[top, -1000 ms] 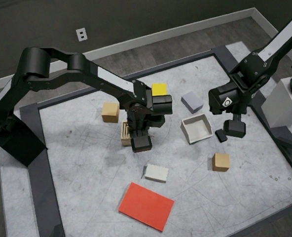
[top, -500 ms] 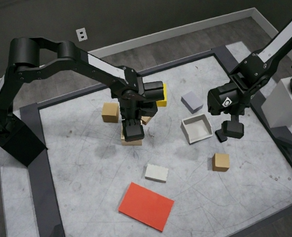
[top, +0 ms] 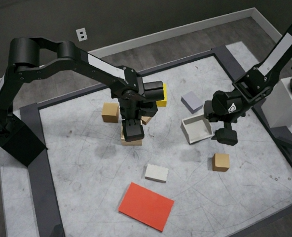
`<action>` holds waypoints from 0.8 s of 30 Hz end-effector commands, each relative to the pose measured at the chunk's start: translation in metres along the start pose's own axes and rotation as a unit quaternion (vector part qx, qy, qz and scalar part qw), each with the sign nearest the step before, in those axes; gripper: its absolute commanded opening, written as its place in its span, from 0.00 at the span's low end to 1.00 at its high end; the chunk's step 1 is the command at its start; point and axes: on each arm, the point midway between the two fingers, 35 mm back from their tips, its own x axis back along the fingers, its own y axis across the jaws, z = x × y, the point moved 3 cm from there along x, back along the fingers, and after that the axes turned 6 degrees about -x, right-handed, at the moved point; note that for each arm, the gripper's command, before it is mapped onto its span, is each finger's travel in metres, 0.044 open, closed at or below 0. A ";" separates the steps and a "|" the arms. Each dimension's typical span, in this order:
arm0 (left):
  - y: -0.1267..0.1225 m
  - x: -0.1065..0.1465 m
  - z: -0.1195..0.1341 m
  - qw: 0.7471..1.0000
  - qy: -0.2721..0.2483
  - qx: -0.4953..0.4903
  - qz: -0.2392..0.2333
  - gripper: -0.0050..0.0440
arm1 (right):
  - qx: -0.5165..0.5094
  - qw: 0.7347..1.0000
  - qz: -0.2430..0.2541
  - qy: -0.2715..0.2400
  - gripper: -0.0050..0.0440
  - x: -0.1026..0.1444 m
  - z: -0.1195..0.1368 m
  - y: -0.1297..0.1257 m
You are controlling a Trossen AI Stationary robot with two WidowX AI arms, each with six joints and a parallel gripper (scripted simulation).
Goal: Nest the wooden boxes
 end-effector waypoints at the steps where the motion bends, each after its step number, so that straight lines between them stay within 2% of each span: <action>1: -0.001 0.015 -0.006 1.000 -0.021 -0.004 0.000 0.33 | 0.015 0.999 -0.014 -0.049 0.92 -0.006 -0.004 0.003; 3: -0.001 0.015 -0.006 1.000 -0.021 -0.004 0.000 0.33 | 0.020 0.997 -0.017 -0.070 0.92 -0.008 -0.006 0.004; 5: -0.001 0.015 -0.006 1.000 -0.021 -0.004 0.000 0.33 | 0.020 0.997 -0.017 -0.070 0.92 -0.008 -0.006 0.004; 12: -0.001 0.015 -0.006 1.000 -0.021 -0.004 0.000 0.33 | 0.039 0.987 -0.028 -0.152 0.92 -0.011 -0.009 0.004; 24: -0.001 0.015 -0.006 1.000 -0.021 -0.004 0.000 0.33 | 0.049 0.964 -0.039 -0.259 0.92 -0.001 -0.013 0.000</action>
